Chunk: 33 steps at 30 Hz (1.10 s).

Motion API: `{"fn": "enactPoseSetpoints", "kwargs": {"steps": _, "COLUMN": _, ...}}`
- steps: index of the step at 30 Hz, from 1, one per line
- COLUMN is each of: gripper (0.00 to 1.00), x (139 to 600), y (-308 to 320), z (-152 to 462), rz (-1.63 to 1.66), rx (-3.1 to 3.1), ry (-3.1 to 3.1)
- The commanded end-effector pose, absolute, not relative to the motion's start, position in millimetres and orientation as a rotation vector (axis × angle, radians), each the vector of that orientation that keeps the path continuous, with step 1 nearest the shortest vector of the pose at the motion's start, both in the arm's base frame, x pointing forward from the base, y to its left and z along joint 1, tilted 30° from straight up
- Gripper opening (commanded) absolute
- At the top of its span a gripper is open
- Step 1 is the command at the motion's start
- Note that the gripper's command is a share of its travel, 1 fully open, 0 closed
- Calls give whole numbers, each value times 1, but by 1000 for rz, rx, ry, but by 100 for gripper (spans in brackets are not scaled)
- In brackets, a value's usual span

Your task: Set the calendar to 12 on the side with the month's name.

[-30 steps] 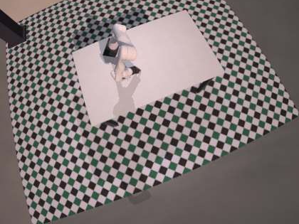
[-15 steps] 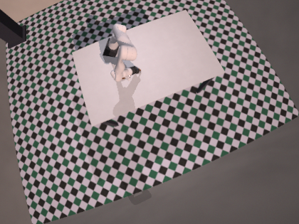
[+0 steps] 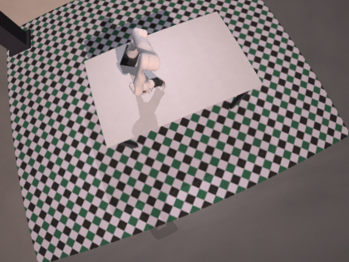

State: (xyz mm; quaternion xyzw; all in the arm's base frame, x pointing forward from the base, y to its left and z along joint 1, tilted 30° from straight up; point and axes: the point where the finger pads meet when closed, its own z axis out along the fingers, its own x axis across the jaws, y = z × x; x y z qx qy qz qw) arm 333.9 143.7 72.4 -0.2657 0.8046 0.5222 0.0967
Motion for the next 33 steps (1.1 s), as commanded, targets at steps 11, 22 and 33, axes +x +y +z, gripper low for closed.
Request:
{"fn": "enactPoseSetpoints", "kwargs": {"steps": 11, "gripper": 100, "x": 334, "y": 143, "z": 73, "rz": 1546, "rx": -787, "ry": 2382}}
{"fn": "enactPoseSetpoints", "kwargs": {"steps": 22, "gripper": 100, "x": 330, "y": 137, "z": 86, "rz": 1546, "rx": -787, "ry": 2382}}
{"fn": "enactPoseSetpoints", "kwargs": {"steps": 33, "gripper": 100, "x": 321, "y": 125, "z": 112, "rz": 1546, "rx": -787, "ry": 2382}}
